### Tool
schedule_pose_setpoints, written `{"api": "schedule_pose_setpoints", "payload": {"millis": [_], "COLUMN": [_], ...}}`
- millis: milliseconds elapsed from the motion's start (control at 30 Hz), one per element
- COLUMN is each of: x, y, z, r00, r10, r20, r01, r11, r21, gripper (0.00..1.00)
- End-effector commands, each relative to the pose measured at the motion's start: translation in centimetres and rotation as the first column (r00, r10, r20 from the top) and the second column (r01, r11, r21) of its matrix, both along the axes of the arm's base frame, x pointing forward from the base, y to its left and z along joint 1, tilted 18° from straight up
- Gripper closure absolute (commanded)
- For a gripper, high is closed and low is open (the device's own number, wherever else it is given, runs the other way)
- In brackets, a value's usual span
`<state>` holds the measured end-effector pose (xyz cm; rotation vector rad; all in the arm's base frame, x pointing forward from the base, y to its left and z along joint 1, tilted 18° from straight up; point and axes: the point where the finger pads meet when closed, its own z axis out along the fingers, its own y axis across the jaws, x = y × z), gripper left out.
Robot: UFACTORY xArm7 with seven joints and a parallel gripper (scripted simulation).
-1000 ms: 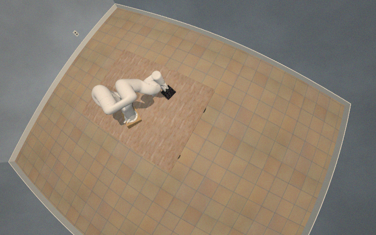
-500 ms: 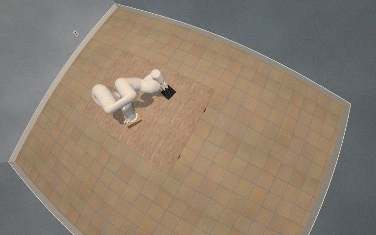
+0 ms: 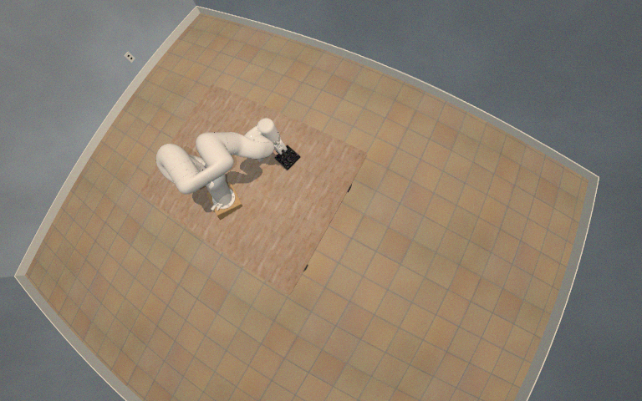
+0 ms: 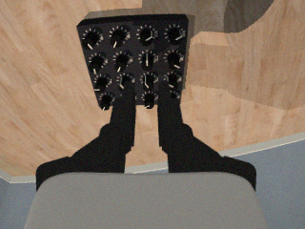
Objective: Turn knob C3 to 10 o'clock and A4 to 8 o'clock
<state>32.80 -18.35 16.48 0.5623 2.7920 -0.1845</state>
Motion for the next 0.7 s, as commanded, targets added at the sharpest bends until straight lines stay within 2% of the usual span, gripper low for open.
{"api": "schedule_pose_setpoints", "payload": {"millis": [0, 667], "x": [0.09, 0.29], "y": [-0.04, -0.17], "z": [0.13, -0.53], "r00": [1.0, 1.0], "r10": [0.0, -0.001], "r20": [0.003, 0.002], "r01": [0.0, 0.001], "r11": [1.0, 1.0], "r21": [-0.001, -0.003], "gripper": [0.81, 0.81]}}
